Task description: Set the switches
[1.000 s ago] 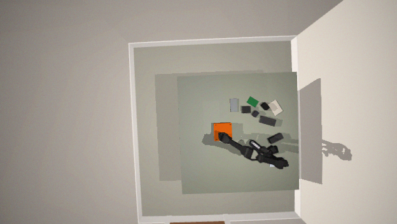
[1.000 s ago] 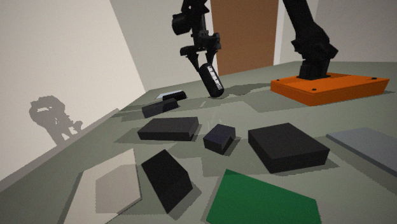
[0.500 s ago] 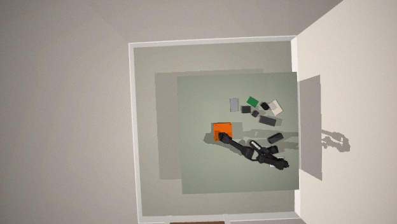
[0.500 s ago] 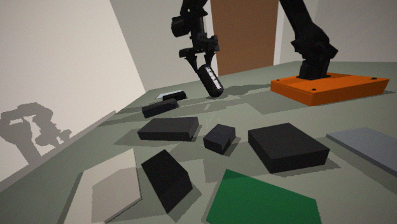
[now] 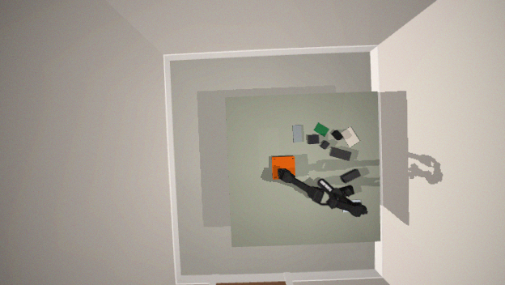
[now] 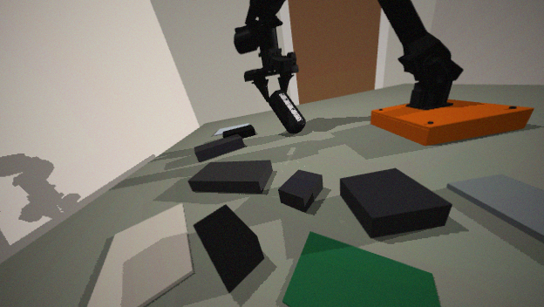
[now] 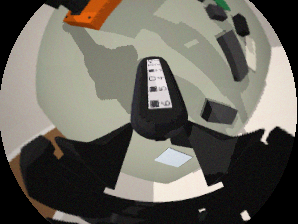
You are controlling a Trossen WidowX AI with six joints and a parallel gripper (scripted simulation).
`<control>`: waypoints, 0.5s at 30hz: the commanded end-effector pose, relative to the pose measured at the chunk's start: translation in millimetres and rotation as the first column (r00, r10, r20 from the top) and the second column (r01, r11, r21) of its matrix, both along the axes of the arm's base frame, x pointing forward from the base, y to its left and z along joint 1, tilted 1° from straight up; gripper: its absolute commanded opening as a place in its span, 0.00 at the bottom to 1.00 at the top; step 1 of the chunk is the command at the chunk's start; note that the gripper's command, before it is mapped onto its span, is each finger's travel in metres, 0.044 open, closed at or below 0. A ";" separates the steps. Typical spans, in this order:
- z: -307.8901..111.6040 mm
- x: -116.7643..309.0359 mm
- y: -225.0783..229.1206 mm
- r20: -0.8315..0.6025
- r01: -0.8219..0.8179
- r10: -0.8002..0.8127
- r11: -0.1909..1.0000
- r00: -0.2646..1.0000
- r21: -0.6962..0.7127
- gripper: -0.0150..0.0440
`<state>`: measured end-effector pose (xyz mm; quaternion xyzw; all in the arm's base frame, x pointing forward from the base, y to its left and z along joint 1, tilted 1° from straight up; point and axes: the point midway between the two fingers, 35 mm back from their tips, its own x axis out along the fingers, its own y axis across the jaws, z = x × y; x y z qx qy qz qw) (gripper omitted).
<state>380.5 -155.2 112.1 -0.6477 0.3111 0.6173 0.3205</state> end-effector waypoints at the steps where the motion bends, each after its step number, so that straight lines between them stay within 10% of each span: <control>1: -7.5 0.6 -1.4 -0.018 -0.004 0.005 1.000 1.000 0.004 0.83; 15: -14.4 5.9 -8.2 -0.017 -0.004 0.004 1.000 1.000 0.004 0.83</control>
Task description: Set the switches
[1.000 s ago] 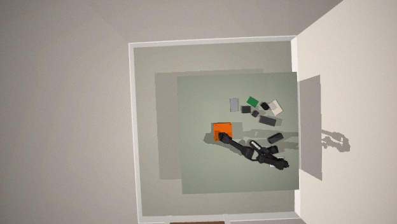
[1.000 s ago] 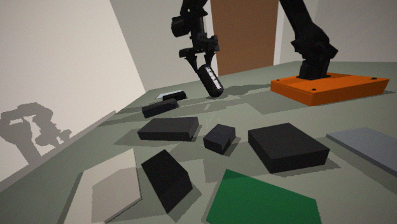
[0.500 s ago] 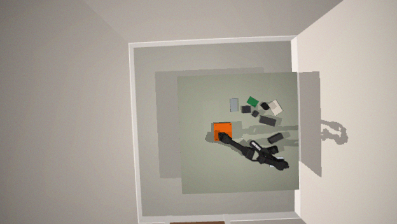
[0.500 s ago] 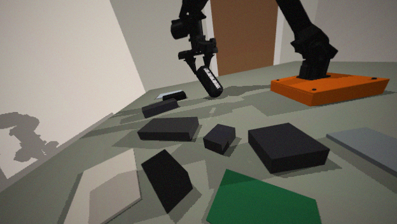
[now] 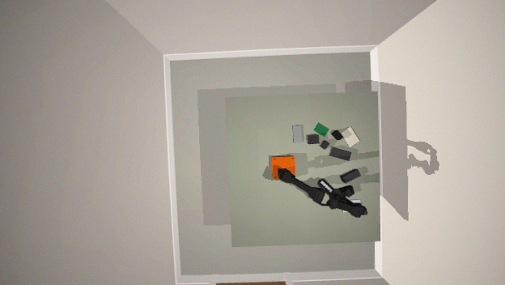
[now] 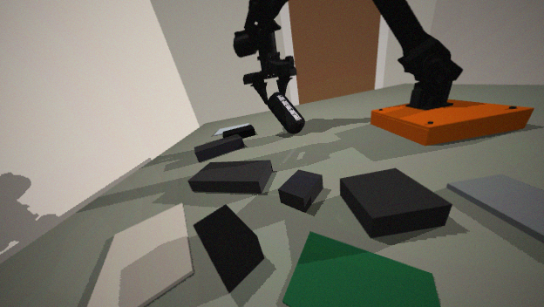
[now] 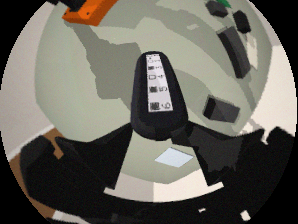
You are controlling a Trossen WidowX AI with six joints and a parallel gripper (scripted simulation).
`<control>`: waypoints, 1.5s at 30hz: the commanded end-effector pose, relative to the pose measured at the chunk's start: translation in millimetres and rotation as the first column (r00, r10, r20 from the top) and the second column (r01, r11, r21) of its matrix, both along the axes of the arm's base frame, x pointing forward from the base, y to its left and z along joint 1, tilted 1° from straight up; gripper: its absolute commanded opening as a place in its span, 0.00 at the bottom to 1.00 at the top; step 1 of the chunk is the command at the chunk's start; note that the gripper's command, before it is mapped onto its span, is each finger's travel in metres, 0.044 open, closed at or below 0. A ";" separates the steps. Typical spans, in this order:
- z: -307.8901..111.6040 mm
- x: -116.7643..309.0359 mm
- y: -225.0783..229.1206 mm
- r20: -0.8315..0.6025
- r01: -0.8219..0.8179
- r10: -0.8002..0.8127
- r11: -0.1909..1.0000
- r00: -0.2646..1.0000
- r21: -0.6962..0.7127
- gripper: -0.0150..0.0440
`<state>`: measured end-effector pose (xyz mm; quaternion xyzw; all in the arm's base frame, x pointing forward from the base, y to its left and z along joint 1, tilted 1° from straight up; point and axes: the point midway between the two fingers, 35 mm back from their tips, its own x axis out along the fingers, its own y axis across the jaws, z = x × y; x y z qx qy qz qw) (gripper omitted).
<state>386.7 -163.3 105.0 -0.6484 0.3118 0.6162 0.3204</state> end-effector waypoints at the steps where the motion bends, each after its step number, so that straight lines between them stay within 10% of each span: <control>1: -7.9 0.1 -0.6 -0.019 -0.005 0.006 1.000 1.000 0.006 0.83; 45: -34.1 14.2 -18.5 -0.018 -0.005 0.005 1.000 1.000 0.004 0.83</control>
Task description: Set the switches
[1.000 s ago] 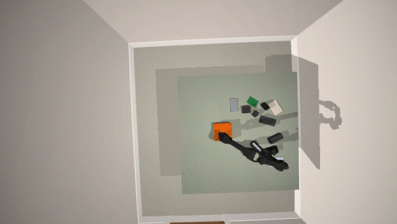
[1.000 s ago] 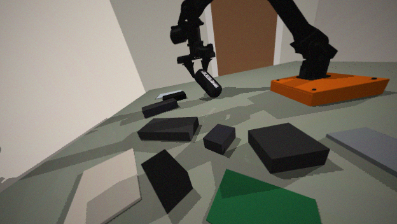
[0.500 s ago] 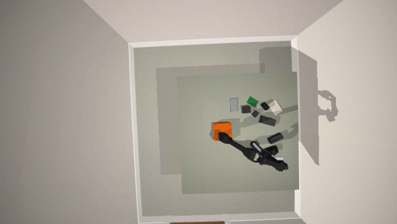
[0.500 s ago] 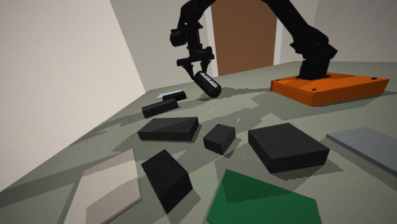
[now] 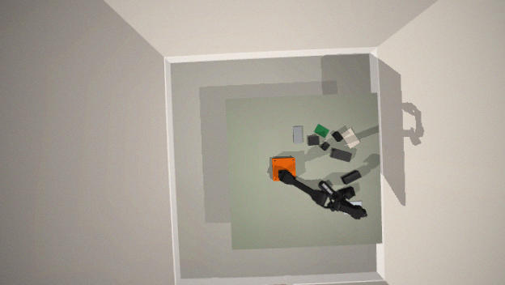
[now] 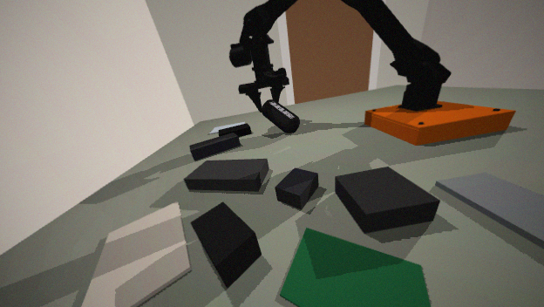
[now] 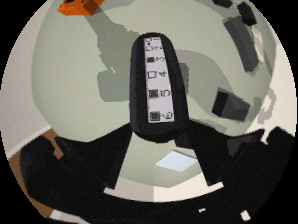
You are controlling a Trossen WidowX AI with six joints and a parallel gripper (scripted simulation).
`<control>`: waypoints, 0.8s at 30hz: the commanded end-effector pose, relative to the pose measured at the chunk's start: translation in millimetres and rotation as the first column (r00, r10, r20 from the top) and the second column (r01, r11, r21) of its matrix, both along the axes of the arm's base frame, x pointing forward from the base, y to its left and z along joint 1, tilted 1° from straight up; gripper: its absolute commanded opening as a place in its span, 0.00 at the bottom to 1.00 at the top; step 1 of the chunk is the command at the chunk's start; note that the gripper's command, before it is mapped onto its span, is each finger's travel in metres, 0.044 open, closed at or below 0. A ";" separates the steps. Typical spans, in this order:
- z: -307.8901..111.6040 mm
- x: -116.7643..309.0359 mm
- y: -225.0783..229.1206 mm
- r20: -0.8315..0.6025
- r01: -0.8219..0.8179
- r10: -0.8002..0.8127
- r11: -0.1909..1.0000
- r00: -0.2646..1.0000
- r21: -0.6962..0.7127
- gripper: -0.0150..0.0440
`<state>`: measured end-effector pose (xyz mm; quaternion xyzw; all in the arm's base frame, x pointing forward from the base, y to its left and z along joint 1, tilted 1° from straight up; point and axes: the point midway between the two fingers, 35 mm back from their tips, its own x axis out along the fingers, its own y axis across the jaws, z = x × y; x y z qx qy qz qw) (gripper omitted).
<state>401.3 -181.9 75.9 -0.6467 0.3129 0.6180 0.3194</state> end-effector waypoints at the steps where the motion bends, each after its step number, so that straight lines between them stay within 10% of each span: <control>1: -5.6 -0.1 -0.2 -0.012 -0.005 0.006 1.000 1.000 0.005 0.83; 24: -21.6 5.4 -7.0 -0.012 -0.005 0.006 1.000 1.000 0.004 0.83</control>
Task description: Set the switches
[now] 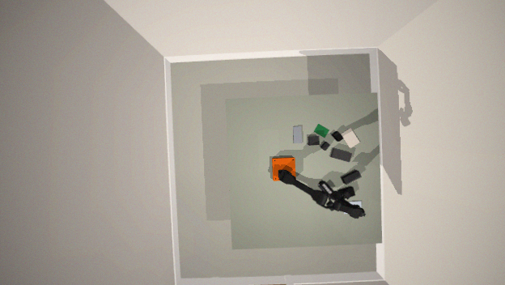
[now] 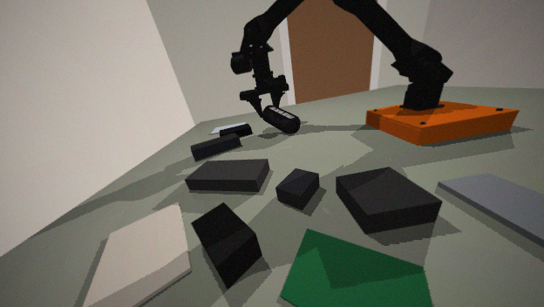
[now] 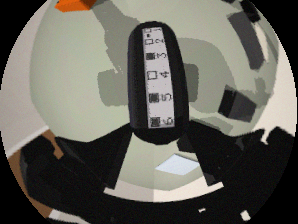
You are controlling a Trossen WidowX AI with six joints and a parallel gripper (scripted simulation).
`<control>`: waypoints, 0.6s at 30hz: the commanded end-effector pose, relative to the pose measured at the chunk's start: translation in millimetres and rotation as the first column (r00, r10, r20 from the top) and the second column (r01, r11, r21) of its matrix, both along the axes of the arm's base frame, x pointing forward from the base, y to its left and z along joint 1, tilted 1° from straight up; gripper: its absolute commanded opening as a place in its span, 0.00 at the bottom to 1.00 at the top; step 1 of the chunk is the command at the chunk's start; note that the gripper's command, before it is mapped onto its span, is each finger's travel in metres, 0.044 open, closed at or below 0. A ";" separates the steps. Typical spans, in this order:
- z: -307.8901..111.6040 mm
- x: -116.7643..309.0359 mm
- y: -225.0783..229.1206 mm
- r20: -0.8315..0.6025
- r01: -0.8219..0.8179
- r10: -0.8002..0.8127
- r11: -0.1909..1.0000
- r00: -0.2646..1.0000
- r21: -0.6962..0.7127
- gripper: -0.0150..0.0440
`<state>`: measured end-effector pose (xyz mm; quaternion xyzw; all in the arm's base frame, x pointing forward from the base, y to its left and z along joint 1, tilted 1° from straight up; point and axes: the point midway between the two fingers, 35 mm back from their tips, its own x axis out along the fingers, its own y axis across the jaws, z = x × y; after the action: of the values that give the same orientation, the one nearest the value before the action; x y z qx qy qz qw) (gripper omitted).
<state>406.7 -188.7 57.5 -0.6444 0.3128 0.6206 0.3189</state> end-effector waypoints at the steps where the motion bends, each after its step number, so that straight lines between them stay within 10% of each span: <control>1: -3.8 0.2 -0.5 -0.006 -0.005 0.005 1.000 1.000 0.002 0.83; 18: -16.4 3.2 -4.2 -0.005 -0.005 0.005 1.000 1.000 0.001 0.83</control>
<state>410.2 -192.9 43.9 -0.6441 0.3125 0.6213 0.3185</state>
